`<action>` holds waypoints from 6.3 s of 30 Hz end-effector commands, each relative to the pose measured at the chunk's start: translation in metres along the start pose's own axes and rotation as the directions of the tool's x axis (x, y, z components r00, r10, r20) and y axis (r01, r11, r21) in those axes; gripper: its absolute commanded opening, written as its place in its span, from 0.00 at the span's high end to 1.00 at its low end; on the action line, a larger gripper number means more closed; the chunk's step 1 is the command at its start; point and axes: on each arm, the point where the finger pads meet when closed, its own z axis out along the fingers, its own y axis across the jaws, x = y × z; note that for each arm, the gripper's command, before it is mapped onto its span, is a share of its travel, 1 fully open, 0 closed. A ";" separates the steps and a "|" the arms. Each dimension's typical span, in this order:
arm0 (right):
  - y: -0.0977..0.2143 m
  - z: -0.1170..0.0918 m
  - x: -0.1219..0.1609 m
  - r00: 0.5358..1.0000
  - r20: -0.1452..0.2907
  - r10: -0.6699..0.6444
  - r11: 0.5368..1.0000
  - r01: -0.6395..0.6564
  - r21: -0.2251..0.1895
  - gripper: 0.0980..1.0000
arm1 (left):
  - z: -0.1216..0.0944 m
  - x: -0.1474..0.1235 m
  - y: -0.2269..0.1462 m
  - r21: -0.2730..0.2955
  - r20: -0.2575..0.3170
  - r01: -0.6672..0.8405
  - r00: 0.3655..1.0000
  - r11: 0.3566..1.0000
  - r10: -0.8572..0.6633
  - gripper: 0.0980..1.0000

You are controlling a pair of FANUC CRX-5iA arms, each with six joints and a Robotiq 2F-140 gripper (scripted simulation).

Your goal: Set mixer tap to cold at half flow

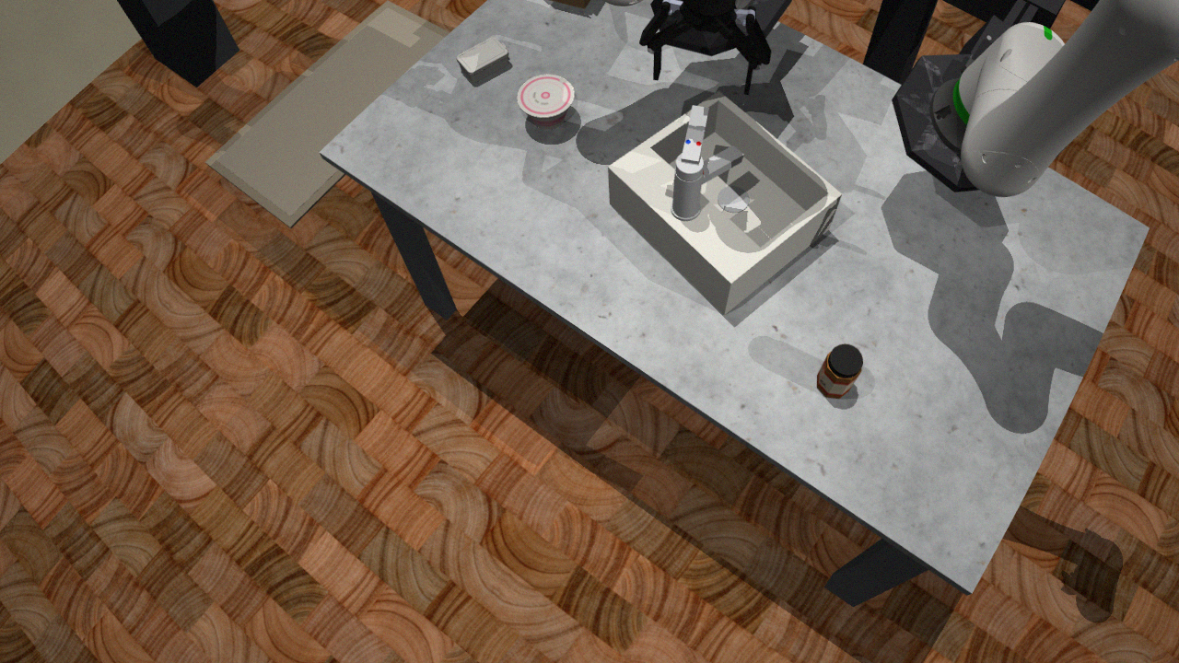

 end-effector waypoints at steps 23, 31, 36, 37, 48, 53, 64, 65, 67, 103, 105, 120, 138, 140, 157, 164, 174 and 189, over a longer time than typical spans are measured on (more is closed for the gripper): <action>0.000 -0.001 0.000 1.000 0.001 0.000 1.000 0.000 0.000 1.00 | -0.005 0.000 -0.005 -0.005 -0.001 0.008 1.000 1.000 -0.008 0.00; 0.000 -0.001 0.000 1.000 0.001 0.000 1.000 0.000 0.000 1.00 | -0.005 0.000 -0.005 -0.005 -0.001 0.008 1.000 1.000 -0.008 0.00; 0.000 -0.001 0.000 1.000 0.001 0.000 1.000 0.000 0.000 1.00 | -0.005 0.000 -0.005 -0.005 -0.001 0.008 1.000 1.000 -0.008 0.00; 0.000 -0.001 0.000 1.000 0.001 0.000 1.000 0.000 0.000 1.00 | -0.005 0.000 -0.005 -0.005 -0.001 0.008 1.000 1.000 -0.008 0.00; 0.000 -0.001 0.000 1.000 0.001 0.003 1.000 -0.003 0.000 1.00 | -0.005 0.000 -0.005 -0.005 -0.001 0.008 1.000 1.000 -0.008 0.00; 0.000 -0.001 0.000 1.000 0.001 0.013 1.000 -0.013 0.000 1.00 | -0.005 0.000 -0.005 -0.005 -0.001 0.008 1.000 1.000 -0.008 0.00; 0.000 -0.001 0.000 0.998 0.001 0.056 0.998 -0.056 0.000 1.00 | -0.005 0.000 -0.005 -0.005 -0.001 0.008 1.000 1.000 -0.008 0.00; 0.000 -0.001 0.000 0.998 0.001 0.064 0.998 -0.064 0.000 1.00 | -0.005 0.000 -0.005 -0.005 -0.001 0.008 1.000 1.000 -0.008 0.00; 0.000 -0.001 0.000 0.997 0.001 0.080 0.997 -0.080 0.000 1.00 | -0.005 0.000 -0.005 -0.005 -0.001 0.008 1.000 1.000 -0.008 0.00; 0.000 0.000 0.000 0.779 0.001 0.627 0.779 -0.627 -0.001 1.00 | -0.005 0.000 -0.005 -0.005 -0.001 0.008 1.000 1.000 -0.008 0.00; 0.000 0.000 0.000 0.742 0.001 0.670 0.742 -0.670 -0.001 1.00 | -0.005 0.000 -0.005 -0.005 -0.001 0.008 1.000 1.000 -0.008 0.00; 0.000 0.000 0.000 0.416 0.000 0.909 0.416 -0.909 -0.001 1.00 | -0.005 0.000 -0.005 -0.005 -0.001 0.008 1.000 1.000 -0.008 0.00; 0.000 0.000 0.000 -0.122 0.000 0.993 -0.122 -0.993 -0.001 1.00 | -0.005 0.000 -0.005 -0.005 -0.001 0.008 1.000 1.000 -0.008 0.00; 0.000 0.000 0.000 -0.190 0.000 0.982 -0.190 -0.982 -0.001 1.00 | -0.005 0.000 -0.005 -0.005 -0.001 0.008 1.000 1.000 -0.008 0.00; 0.000 0.000 0.000 -0.634 -0.001 0.773 -0.634 -0.773 -0.001 1.00 | -0.005 0.000 -0.005 -0.005 -0.001 0.008 1.000 1.000 -0.008 0.00; 0.000 0.000 0.000 -0.742 -0.001 0.670 -0.742 -0.670 -0.001 1.00 | -0.005 0.000 -0.005 -0.005 -0.001 0.008 1.000 1.000 -0.008 0.00; 0.000 0.000 0.000 -0.891 -0.001 0.454 -0.891 -0.454 -0.001 1.00 | -0.005 0.000 -0.005 -0.005 -0.001 0.008 1.000 1.000 -0.008 0.00; 0.000 0.000 0.000 -0.977 -0.001 0.213 -0.977 -0.213 0.000 1.00 | -0.005 0.000 -0.005 -0.005 -0.001 0.008 1.000 1.000 -0.008 0.00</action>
